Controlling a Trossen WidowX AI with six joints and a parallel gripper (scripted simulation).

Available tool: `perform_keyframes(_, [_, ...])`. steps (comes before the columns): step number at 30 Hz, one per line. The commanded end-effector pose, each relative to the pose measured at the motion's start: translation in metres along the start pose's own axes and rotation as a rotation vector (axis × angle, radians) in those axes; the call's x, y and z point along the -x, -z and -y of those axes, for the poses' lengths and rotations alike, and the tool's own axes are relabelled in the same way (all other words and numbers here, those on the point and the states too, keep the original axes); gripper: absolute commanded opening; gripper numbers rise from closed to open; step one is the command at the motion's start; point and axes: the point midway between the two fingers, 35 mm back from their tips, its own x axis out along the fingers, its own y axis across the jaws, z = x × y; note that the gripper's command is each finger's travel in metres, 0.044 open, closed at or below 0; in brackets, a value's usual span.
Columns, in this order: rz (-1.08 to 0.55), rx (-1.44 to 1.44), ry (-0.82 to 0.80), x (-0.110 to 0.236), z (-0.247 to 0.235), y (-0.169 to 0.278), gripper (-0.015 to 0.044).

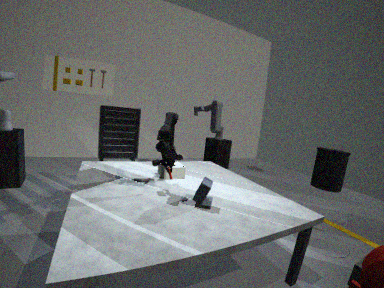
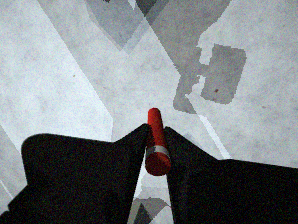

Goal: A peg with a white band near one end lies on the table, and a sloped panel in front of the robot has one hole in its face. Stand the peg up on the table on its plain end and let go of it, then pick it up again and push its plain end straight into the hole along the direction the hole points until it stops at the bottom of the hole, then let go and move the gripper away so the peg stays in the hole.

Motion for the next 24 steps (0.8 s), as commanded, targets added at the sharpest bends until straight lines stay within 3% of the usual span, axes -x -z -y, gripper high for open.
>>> perform_keyframes(1, [0.024, -0.031, -0.03, 0.0, -0.001, -0.008, 0.0])
perform_keyframes(24, [0.109, -0.231, -0.24, -0.008, -0.007, -0.04, 0.0])
